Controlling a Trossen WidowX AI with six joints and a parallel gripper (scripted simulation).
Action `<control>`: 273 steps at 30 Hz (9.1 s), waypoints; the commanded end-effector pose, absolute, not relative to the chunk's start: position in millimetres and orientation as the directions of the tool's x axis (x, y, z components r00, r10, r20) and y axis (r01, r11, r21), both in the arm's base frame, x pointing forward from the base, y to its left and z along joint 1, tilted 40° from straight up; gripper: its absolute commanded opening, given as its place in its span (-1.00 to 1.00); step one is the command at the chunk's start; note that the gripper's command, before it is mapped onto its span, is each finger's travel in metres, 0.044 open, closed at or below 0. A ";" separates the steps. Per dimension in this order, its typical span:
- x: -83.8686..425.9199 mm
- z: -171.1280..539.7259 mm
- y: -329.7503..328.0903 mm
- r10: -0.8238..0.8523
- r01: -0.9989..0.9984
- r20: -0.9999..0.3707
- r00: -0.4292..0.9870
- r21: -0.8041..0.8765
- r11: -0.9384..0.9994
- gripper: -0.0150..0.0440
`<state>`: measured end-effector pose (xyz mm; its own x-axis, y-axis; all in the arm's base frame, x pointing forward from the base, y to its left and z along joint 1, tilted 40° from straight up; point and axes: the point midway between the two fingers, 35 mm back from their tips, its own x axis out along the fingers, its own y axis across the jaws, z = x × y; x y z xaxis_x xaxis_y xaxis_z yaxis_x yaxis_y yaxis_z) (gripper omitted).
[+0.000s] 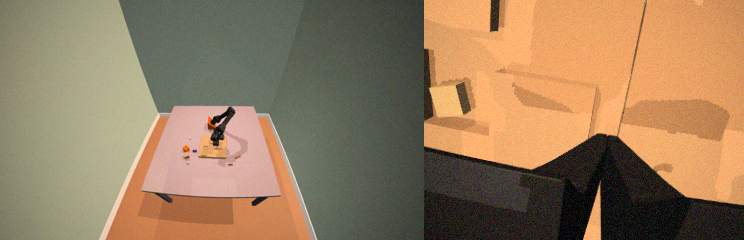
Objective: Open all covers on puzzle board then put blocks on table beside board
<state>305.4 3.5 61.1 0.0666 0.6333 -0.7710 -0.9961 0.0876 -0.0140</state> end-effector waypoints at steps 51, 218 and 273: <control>286.8 37.5 32.6 0.638 -0.996 -0.767 0.066 -0.009 0.092 -0.49; 272.9 85.0 0.8 0.628 0.447 -0.775 0.065 0.586 0.676 -0.49; 307.4 111.8 28.0 0.638 0.996 -0.767 0.067 0.010 -0.092 -0.49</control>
<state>307.1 27.3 111.2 0.0664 0.6338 -0.7706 0.9962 -0.0851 0.0159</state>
